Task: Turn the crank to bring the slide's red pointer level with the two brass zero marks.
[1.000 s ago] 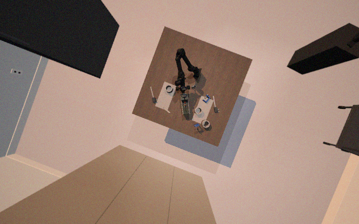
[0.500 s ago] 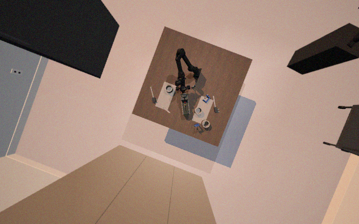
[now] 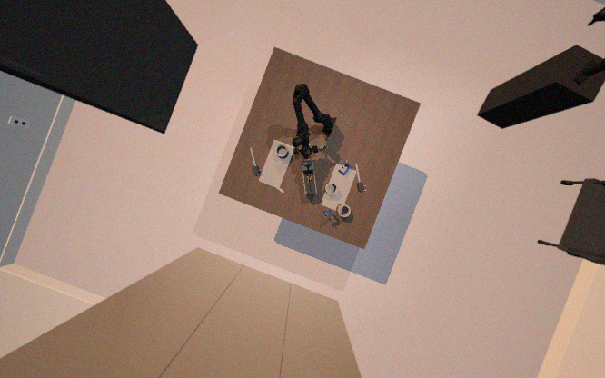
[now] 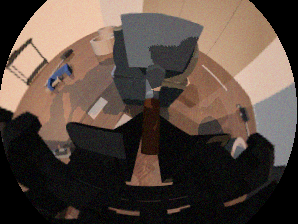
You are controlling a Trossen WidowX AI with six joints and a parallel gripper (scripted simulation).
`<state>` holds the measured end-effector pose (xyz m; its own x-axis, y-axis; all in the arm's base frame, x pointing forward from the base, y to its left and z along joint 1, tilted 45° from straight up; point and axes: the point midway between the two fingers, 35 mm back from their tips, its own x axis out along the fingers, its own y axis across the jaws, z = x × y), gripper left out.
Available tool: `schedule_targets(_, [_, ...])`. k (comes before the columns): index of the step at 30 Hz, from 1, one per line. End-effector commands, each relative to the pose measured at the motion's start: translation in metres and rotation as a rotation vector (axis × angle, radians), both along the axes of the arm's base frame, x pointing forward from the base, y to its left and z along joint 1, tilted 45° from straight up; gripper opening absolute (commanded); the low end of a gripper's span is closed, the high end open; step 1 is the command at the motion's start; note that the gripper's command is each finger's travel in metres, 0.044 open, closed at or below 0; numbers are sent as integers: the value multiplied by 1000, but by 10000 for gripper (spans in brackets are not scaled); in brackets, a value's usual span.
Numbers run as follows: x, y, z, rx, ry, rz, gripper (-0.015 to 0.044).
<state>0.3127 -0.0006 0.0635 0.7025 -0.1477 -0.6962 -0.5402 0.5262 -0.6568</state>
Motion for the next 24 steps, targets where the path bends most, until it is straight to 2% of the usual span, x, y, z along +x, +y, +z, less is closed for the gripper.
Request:
schedule_targets(1, [-5,4,-6,6,21,14,0])
schedule_targets(24, [-12,14,-8,7,21,14,0])
